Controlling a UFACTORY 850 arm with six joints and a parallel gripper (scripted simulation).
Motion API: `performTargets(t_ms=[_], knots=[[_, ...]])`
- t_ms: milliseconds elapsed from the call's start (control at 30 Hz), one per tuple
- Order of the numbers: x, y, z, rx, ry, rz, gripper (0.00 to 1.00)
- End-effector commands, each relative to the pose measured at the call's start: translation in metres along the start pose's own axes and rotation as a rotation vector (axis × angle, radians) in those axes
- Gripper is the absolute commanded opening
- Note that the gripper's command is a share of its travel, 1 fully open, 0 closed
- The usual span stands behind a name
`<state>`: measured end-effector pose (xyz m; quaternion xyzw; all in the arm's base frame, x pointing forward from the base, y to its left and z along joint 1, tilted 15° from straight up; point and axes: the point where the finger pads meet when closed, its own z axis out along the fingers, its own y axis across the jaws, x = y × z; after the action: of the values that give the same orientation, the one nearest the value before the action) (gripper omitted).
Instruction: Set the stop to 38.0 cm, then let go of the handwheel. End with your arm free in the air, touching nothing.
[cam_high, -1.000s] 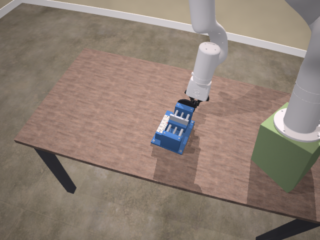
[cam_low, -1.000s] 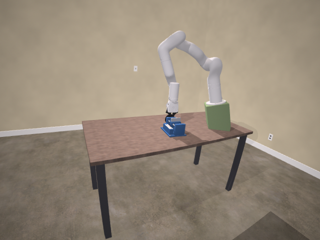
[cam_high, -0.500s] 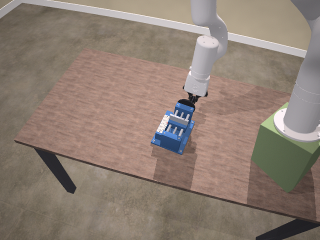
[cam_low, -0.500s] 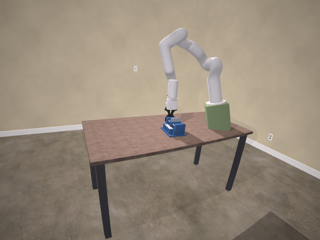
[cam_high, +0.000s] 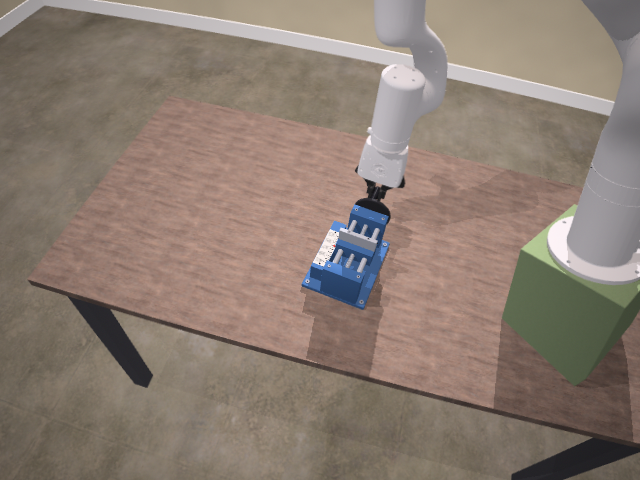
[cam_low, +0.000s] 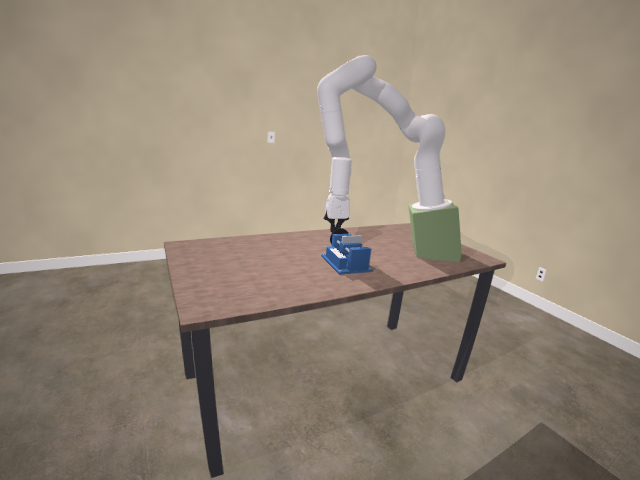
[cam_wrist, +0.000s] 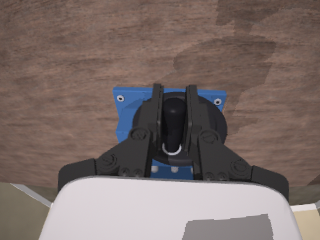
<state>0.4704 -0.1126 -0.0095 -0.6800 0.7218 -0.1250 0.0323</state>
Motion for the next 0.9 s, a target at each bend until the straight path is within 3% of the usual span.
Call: performTargets(t_ms=[0, 433, 867], knots=[[0.000, -0.011, 0.004, -0.002, 0.002, 0.000, 0.06], [0.000, -0.025, 0.028, -0.002, 0.002, 0.000, 0.06], [0.000, -0.017, 0.053, -0.002, 0.002, 0.000, 0.06]])
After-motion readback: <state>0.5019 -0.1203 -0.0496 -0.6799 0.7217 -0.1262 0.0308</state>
